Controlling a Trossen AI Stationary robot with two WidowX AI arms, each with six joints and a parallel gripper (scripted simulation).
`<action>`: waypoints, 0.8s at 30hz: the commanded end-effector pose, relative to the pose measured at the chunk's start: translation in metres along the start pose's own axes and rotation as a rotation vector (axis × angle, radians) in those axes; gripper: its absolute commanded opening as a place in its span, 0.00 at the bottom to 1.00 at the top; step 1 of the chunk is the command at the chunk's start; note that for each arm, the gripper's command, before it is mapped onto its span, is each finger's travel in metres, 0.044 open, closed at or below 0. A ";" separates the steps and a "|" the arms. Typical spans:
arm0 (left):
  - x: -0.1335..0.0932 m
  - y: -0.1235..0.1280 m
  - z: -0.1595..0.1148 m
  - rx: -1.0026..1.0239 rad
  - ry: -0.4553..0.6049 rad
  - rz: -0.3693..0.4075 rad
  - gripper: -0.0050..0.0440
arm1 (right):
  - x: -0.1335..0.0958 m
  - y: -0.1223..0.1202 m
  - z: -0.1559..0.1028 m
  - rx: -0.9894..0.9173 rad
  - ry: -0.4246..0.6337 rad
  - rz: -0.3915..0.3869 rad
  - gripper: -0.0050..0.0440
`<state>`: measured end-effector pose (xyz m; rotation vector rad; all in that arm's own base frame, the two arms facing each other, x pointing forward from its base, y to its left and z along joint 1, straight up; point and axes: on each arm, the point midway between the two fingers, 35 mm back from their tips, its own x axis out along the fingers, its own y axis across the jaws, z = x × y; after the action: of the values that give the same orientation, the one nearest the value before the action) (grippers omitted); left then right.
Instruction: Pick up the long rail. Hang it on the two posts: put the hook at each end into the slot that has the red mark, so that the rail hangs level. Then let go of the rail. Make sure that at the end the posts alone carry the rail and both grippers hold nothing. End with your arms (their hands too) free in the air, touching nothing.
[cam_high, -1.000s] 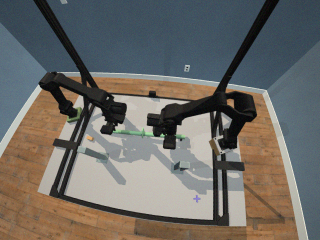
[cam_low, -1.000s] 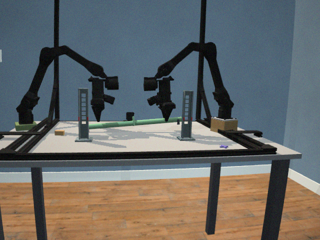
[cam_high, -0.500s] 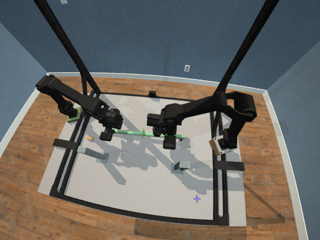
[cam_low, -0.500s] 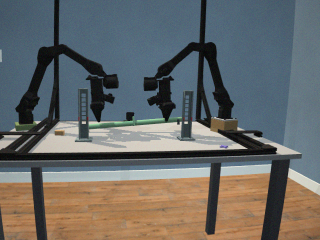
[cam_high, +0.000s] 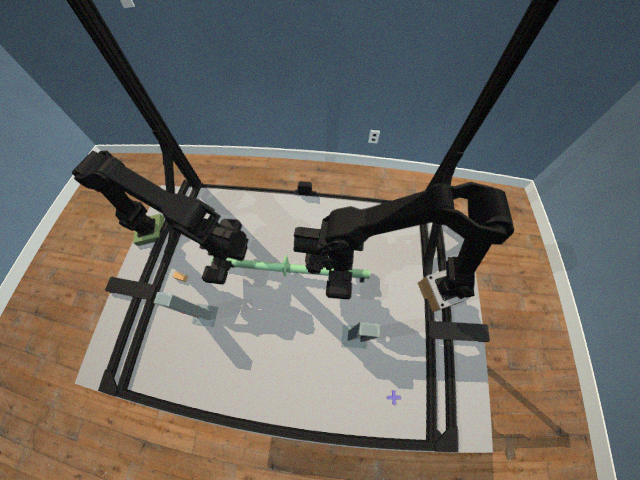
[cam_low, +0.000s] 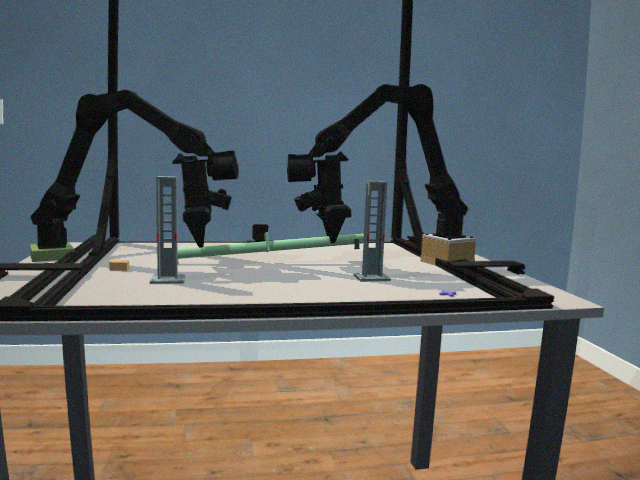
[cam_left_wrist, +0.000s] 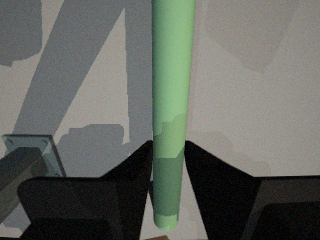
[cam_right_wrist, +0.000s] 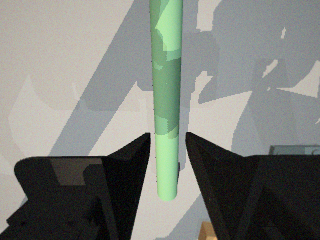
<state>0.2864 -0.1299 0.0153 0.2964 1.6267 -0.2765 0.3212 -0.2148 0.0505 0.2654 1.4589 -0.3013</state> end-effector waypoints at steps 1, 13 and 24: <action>0.000 0.001 0.000 0.001 -0.002 0.001 0.10 | 0.011 0.001 -0.003 -0.002 0.014 0.006 0.43; 0.000 0.001 0.000 0.001 -0.002 0.001 0.10 | 0.020 0.001 -0.003 -0.002 0.014 0.006 0.28; 0.000 0.001 0.000 0.001 -0.002 0.001 0.10 | 0.020 0.001 -0.003 -0.002 0.014 0.006 0.10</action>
<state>0.2864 -0.1298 0.0152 0.2971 1.6264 -0.2763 0.3210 -0.2145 0.0341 0.2680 1.4644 -0.2988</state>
